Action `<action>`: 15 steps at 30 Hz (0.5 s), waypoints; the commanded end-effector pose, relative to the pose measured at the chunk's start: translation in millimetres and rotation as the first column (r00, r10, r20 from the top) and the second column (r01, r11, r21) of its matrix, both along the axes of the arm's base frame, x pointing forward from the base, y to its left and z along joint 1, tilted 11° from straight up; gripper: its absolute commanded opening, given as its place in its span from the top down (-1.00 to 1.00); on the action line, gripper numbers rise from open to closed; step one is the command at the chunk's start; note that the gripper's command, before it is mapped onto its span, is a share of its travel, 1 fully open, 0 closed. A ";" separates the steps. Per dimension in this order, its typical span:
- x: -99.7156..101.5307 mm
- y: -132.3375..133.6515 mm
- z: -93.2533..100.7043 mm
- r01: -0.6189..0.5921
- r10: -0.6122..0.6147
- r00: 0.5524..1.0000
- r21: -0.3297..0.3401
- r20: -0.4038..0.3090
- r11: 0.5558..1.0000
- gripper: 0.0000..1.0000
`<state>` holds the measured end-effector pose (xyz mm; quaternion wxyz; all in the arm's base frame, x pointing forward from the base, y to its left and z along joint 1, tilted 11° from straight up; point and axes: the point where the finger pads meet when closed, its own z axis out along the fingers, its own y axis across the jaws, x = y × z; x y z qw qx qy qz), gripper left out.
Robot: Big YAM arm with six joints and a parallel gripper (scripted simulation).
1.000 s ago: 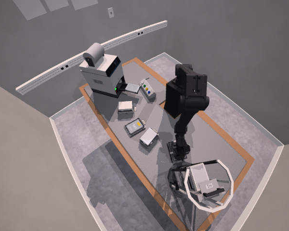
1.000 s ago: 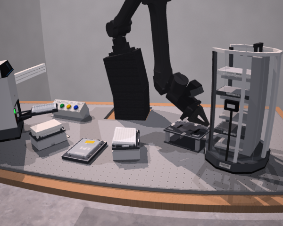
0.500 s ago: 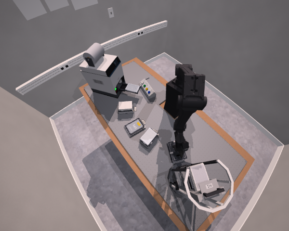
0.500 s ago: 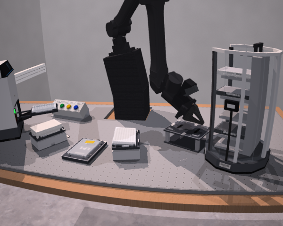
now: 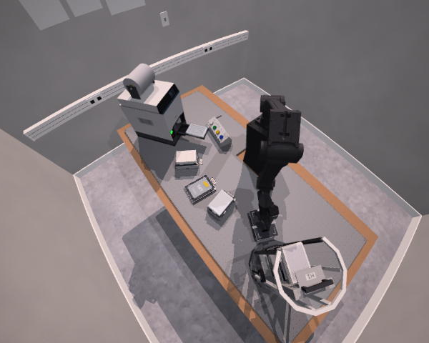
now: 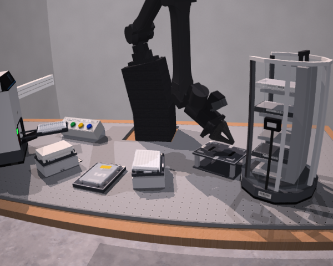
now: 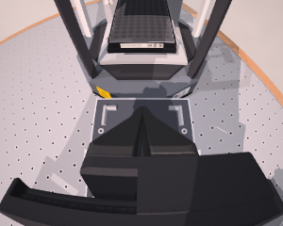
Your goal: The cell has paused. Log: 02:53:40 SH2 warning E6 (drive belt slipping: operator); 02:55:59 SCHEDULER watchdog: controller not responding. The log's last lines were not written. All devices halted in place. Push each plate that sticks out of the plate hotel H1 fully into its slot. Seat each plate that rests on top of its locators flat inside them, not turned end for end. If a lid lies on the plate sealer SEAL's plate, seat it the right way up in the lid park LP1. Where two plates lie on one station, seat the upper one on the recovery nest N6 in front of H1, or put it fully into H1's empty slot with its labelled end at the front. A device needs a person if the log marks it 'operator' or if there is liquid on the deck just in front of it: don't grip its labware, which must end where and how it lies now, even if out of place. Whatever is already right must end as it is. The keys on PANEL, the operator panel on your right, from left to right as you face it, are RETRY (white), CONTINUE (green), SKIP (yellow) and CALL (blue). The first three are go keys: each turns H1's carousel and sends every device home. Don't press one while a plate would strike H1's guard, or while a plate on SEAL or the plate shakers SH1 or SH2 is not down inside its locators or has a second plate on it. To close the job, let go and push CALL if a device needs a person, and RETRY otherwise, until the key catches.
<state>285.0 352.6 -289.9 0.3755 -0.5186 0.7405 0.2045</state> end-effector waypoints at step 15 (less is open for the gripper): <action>-11.8 -30.7 2.5 0.001 -0.001 1.000 -0.002 0.005 1.000 1.00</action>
